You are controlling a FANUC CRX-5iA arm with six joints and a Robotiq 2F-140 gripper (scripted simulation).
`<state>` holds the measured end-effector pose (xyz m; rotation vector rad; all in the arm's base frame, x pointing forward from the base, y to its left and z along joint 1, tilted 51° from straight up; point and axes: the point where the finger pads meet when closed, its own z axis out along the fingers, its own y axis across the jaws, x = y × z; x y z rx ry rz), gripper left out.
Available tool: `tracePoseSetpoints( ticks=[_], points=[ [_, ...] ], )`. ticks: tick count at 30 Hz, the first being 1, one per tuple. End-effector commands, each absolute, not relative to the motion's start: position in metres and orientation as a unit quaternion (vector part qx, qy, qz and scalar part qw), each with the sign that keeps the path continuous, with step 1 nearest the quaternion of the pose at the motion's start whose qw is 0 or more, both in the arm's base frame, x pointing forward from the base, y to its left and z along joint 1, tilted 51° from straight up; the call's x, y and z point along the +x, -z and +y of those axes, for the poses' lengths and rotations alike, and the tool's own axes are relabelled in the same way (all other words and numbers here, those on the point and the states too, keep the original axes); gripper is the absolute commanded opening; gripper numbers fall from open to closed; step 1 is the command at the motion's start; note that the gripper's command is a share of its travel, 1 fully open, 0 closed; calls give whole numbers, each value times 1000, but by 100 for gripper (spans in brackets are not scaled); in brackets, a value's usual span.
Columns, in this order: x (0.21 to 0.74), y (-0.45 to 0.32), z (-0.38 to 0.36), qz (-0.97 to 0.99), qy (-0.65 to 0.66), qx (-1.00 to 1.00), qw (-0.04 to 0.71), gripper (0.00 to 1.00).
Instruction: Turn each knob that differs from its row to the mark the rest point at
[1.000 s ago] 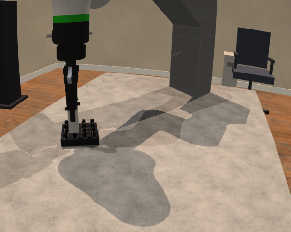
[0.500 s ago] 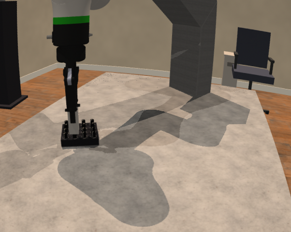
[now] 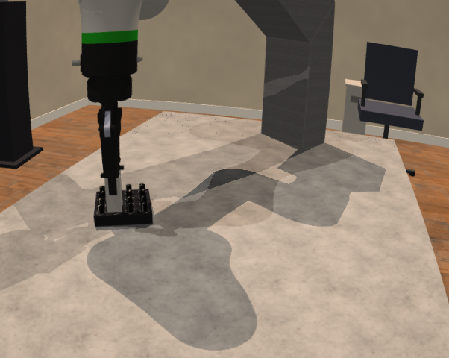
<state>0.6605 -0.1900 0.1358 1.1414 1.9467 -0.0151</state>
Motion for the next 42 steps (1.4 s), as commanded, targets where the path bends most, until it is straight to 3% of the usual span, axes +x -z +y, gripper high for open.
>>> tracePoseSetpoints(
  ticks=[1, 40, 41, 42],
  points=[
    [661, -135, -190, 780, 6, 457, 428, 12],
    [661, -135, -190, 780, 6, 457, 428, 12],
    [661, -135, -190, 780, 6, 457, 428, 5],
    [661, -135, -190, 780, 6, 457, 428, 5]
  ],
)
